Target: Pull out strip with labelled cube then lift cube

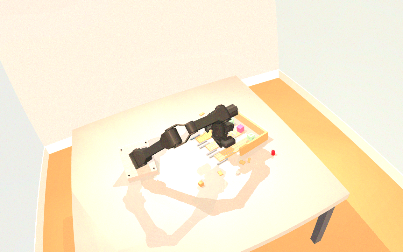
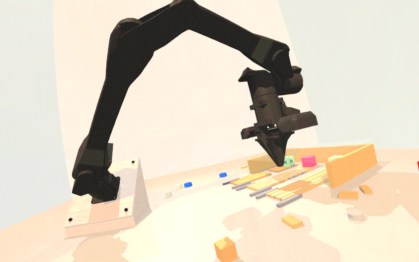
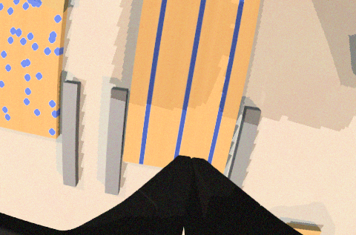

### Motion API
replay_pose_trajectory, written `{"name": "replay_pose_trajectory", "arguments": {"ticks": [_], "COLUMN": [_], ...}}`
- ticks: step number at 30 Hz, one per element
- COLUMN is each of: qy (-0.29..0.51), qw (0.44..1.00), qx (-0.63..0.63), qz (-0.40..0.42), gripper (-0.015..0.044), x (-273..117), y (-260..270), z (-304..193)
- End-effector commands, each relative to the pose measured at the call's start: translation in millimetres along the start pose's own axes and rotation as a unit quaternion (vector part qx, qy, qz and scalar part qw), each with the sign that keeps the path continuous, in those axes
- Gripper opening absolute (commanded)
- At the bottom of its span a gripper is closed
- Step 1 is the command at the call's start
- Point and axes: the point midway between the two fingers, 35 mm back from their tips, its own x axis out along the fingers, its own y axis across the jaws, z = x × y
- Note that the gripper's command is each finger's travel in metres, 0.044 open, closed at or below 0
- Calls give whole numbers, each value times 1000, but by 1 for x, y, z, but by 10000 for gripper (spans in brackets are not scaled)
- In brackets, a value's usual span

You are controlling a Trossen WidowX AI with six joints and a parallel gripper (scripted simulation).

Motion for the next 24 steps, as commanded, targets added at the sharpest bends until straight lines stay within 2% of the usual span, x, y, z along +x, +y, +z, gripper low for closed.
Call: {"name": "replay_pose_trajectory", "arguments": {"ticks": [1,24], "qy": [1,1], "qw": [1000,1000], "qx": [-4,-3], "qz": [1,0], "gripper": [0,0], "x": [8,45], "y": [1,0], "z": [0,-3]}}
